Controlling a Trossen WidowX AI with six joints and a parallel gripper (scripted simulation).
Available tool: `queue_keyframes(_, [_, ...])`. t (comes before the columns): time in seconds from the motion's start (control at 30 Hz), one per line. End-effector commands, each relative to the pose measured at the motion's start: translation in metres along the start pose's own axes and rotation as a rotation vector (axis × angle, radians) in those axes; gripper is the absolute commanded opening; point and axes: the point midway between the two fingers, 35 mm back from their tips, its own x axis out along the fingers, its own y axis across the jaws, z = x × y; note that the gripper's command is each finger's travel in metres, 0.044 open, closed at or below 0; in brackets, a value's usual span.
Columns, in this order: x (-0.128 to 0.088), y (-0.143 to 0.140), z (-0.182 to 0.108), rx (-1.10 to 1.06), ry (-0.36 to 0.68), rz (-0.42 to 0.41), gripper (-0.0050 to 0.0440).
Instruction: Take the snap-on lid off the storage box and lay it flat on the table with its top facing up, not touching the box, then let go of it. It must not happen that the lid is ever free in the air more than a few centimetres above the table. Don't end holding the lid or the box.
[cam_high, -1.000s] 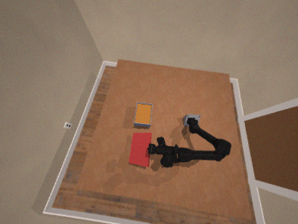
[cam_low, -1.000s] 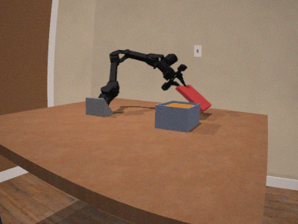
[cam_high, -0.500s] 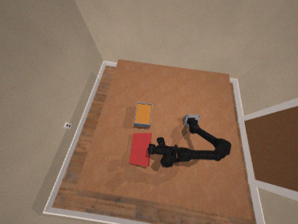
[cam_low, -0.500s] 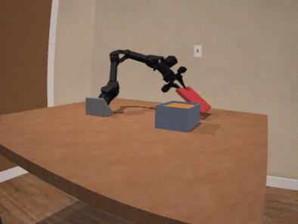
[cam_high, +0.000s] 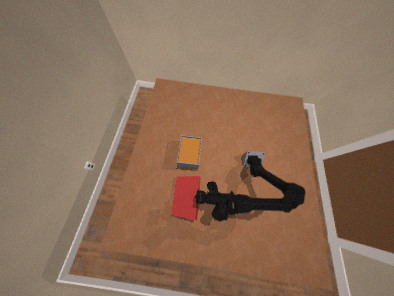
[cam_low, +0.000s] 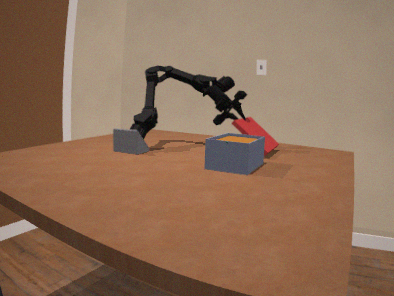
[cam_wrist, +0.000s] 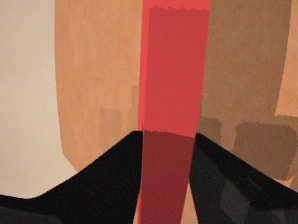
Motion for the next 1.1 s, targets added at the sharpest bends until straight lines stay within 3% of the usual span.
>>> queue_keyframes(0.0, [0.002, -0.001, 0.003, 0.004, -0.009, 0.008, -0.0050])
queue_keyframes(1.07, [0.019, -0.021, 0.003, 0.004, -0.009, 0.008, -0.0050])
